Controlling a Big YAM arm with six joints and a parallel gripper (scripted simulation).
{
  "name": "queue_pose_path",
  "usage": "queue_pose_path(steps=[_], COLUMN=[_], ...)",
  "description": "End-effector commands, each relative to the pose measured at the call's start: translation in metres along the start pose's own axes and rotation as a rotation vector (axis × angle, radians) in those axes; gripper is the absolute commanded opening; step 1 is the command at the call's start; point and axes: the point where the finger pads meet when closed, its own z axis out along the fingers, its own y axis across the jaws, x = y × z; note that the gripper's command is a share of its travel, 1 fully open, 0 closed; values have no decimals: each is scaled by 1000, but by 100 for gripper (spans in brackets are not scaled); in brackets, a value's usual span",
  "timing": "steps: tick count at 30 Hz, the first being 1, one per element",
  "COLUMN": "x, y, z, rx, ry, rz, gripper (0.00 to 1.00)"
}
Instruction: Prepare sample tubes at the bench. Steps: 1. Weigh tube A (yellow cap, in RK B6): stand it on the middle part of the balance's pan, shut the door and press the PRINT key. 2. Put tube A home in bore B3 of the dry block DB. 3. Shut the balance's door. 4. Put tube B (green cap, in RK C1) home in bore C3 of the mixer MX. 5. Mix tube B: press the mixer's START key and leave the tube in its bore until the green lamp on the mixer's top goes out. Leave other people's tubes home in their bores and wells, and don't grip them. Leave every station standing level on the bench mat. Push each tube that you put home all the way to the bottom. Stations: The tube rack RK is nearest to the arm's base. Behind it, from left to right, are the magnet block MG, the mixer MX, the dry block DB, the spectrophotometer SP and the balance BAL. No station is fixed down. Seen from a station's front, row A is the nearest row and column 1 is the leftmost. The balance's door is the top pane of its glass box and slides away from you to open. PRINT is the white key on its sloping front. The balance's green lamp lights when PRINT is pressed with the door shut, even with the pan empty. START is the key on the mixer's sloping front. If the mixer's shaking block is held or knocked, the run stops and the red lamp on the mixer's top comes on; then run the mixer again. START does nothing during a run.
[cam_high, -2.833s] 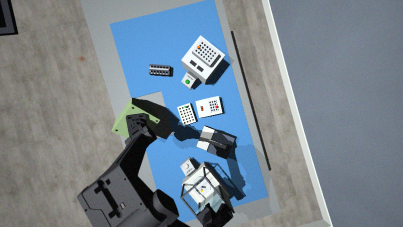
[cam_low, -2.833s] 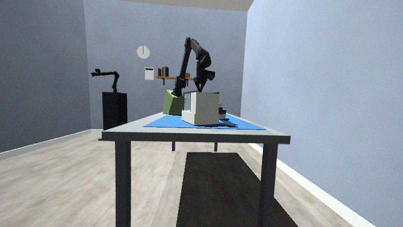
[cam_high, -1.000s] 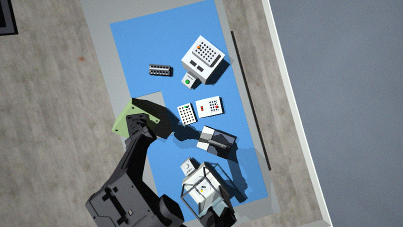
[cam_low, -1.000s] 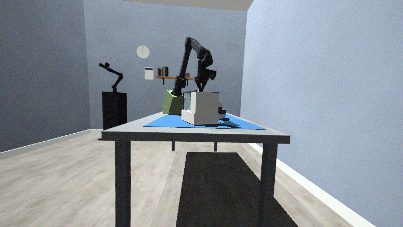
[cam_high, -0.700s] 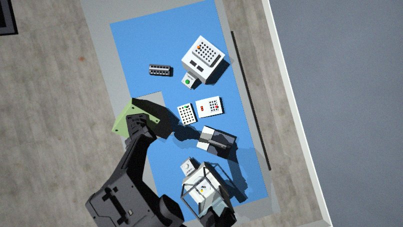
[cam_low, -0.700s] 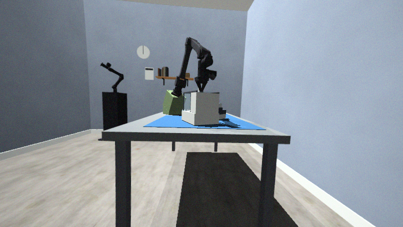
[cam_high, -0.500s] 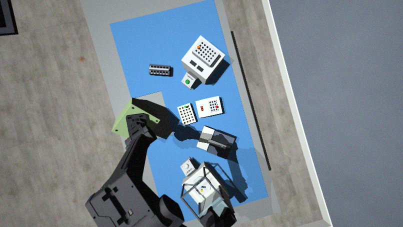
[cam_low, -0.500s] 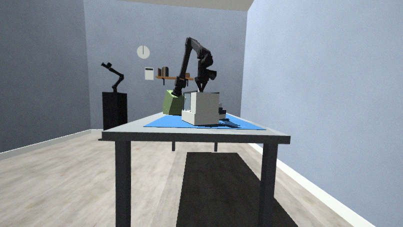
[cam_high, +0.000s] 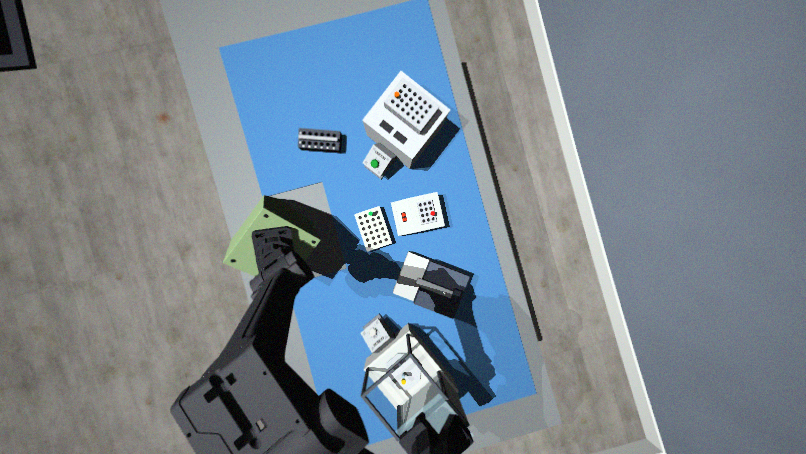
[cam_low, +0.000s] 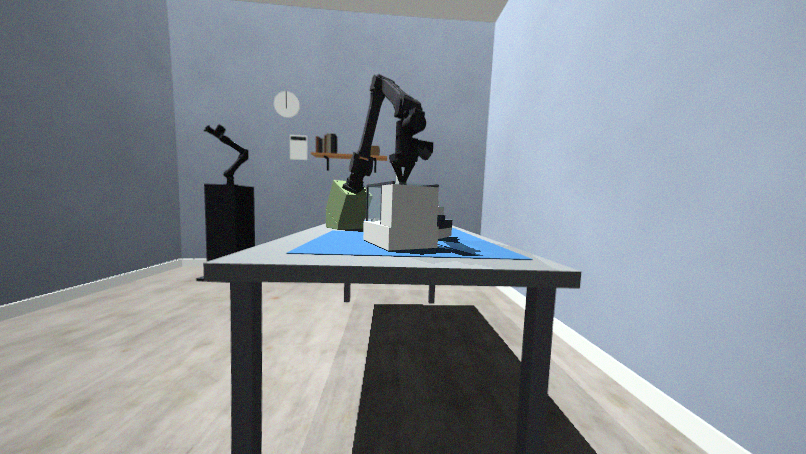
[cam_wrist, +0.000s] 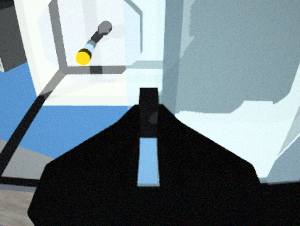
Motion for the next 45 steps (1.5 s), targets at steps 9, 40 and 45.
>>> queue_pose_path(steps=[9,40,45], x=[-6,1,1], y=[-26,-21,-21], z=[-9,-45,-52], rx=[40,73,73], ry=[-1,8,8], rz=[-1,2,-6], gripper=[6,30,30])
